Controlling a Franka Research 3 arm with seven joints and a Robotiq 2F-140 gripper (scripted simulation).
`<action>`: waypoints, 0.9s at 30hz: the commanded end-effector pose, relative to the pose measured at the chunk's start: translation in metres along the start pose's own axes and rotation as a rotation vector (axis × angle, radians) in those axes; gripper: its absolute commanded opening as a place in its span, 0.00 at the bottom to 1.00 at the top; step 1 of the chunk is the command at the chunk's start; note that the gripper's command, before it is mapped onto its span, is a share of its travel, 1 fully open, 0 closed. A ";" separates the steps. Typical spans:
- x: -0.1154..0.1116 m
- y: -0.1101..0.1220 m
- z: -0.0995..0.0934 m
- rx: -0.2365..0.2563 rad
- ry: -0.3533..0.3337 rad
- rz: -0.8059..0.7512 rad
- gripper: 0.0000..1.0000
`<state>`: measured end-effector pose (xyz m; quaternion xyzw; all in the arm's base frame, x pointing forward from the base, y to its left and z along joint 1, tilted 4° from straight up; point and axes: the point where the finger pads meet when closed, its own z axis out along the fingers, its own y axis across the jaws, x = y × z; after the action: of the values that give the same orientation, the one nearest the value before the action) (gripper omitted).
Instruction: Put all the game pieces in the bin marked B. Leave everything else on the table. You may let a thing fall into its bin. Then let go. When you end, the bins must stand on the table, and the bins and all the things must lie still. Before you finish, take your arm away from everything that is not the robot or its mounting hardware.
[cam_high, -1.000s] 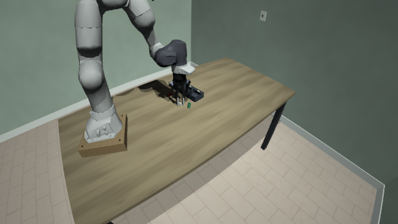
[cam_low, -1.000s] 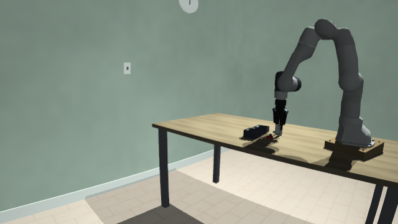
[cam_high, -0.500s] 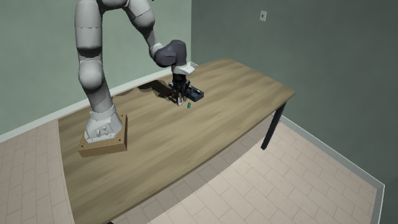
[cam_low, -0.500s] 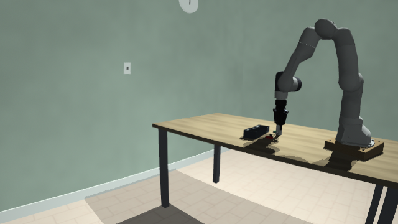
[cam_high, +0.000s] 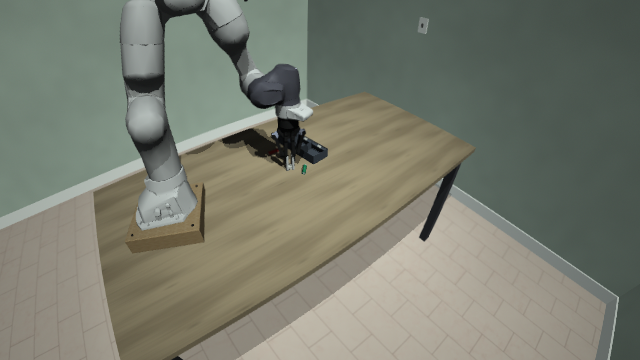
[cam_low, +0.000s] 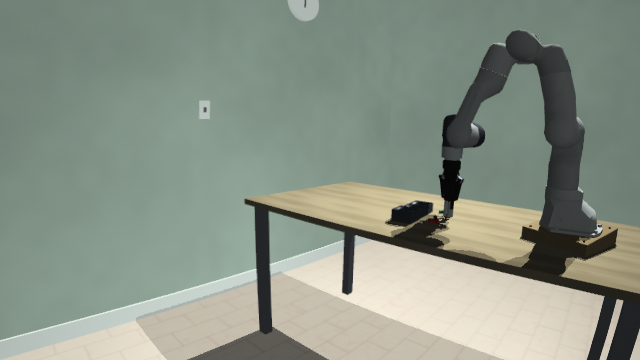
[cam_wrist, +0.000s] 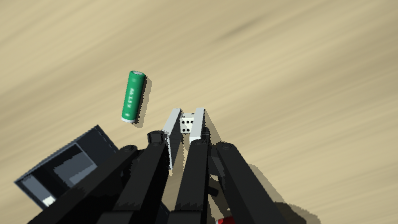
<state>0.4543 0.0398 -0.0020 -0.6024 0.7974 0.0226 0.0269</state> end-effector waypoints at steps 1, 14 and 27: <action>0.000 -0.001 -0.001 0.003 -0.002 -0.002 0.07; 0.000 -0.001 -0.001 0.003 -0.002 -0.002 0.07; 0.000 -0.001 -0.037 0.003 -0.002 -0.002 0.07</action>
<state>0.4602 0.0388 0.0288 -0.6034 0.7964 0.0167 0.0359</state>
